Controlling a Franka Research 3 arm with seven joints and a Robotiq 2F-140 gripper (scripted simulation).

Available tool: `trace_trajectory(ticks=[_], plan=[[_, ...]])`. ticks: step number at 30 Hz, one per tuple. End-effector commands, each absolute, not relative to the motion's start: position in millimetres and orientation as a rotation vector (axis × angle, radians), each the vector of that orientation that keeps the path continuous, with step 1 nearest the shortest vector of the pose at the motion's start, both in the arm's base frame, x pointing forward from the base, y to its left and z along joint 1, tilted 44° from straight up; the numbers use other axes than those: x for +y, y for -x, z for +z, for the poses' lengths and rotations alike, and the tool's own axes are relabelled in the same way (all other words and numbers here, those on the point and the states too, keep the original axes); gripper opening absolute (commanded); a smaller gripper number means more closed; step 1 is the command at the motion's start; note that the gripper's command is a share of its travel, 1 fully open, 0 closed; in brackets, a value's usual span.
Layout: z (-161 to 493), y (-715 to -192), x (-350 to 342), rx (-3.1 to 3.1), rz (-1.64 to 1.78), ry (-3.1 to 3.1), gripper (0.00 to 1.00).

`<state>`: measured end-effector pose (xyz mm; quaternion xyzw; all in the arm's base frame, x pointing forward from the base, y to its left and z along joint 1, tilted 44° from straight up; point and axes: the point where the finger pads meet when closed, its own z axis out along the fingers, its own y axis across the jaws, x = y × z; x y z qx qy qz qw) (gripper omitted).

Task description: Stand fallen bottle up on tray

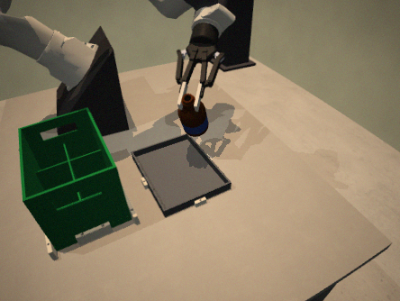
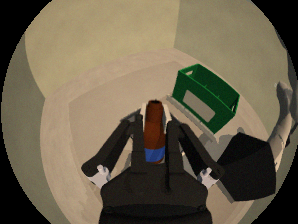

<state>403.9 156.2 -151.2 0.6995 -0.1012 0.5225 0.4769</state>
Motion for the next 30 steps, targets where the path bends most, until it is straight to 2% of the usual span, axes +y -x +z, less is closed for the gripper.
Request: trace_trajectory(ticks=[1, 30], plan=[[-149.1, -405.1, 157.8, -0.252, 1.286, -1.705, 0.0], [-151.3, -403.7, 157.4, -0.175, 1.391, -1.613, 0.0]])
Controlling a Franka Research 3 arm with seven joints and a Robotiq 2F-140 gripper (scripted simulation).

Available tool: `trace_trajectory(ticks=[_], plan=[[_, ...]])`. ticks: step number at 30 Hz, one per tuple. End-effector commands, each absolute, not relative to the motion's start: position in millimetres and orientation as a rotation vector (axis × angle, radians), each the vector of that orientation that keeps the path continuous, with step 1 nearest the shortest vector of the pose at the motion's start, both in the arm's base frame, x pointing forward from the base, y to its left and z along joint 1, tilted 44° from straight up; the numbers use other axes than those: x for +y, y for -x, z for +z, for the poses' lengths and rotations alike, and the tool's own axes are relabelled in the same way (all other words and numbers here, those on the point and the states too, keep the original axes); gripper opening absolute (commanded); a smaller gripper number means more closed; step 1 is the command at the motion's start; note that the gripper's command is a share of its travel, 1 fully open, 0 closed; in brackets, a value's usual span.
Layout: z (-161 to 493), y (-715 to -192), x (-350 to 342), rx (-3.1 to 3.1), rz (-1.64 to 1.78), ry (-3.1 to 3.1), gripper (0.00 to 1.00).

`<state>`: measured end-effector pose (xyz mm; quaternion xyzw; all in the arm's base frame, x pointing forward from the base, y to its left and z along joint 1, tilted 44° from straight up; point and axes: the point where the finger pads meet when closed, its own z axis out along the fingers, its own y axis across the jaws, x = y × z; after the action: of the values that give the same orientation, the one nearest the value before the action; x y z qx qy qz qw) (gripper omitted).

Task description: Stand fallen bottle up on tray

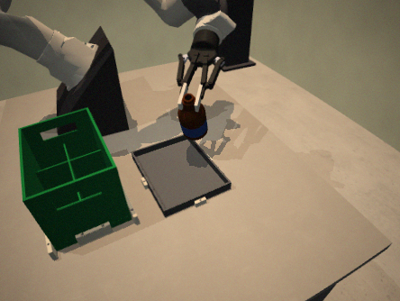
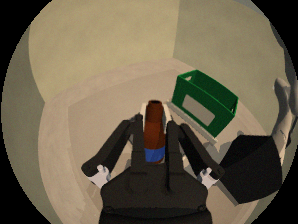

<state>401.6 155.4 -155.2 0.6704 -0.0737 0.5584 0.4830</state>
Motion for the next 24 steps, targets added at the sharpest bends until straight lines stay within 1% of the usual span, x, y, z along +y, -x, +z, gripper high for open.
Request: trace_trajectory(ticks=[1, 24], plan=[[-151.3, -403.6, 157.4, -0.171, 1.396, -1.609, 0.0], [-151.8, -403.2, 157.4, -0.15, 1.425, -1.583, 0.0]])
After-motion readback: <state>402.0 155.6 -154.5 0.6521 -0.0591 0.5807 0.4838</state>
